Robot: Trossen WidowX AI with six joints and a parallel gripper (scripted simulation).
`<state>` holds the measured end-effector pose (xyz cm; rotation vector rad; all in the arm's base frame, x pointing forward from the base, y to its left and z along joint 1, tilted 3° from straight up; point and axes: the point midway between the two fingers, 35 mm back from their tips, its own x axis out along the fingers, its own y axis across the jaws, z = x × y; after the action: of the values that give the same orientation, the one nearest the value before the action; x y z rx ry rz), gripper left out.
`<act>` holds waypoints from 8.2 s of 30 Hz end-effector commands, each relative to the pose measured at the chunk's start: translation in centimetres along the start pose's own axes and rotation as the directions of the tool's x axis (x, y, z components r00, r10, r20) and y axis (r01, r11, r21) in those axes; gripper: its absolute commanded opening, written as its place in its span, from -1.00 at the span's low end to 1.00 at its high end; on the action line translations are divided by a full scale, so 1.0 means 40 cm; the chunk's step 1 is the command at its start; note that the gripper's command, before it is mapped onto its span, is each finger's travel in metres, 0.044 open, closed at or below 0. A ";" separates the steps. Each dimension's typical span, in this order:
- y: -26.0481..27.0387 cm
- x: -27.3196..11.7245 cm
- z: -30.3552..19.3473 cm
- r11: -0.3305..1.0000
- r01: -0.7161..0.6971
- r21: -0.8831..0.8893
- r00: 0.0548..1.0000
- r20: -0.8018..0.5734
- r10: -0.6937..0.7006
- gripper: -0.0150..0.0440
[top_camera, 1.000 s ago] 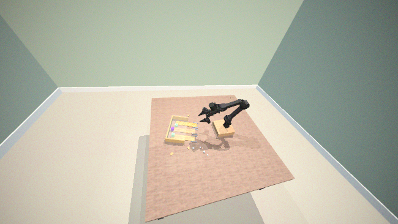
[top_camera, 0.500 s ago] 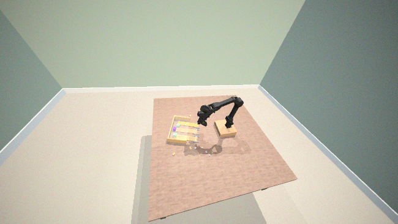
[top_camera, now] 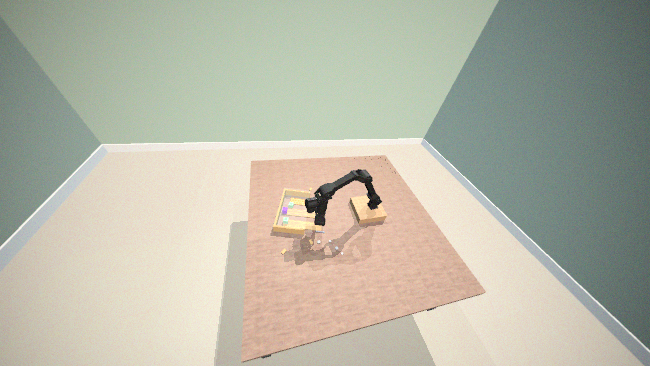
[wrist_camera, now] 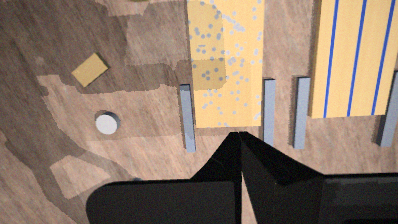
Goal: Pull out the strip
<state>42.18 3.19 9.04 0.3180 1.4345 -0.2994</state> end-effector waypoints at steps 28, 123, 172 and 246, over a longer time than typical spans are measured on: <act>0.008 0.118 0.001 1.000 0.016 0.018 0.999 -0.035 -0.015 -0.49; 0.004 0.203 0.005 1.000 0.016 0.018 0.999 -0.035 -0.015 -0.49; 0.005 0.203 -0.150 1.000 0.016 0.018 0.999 -0.039 -0.015 -0.49; 0.008 0.195 -0.423 1.000 0.016 0.018 0.999 -0.047 -0.015 -0.49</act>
<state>28.92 9.78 0.06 0.3385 1.4550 -0.3154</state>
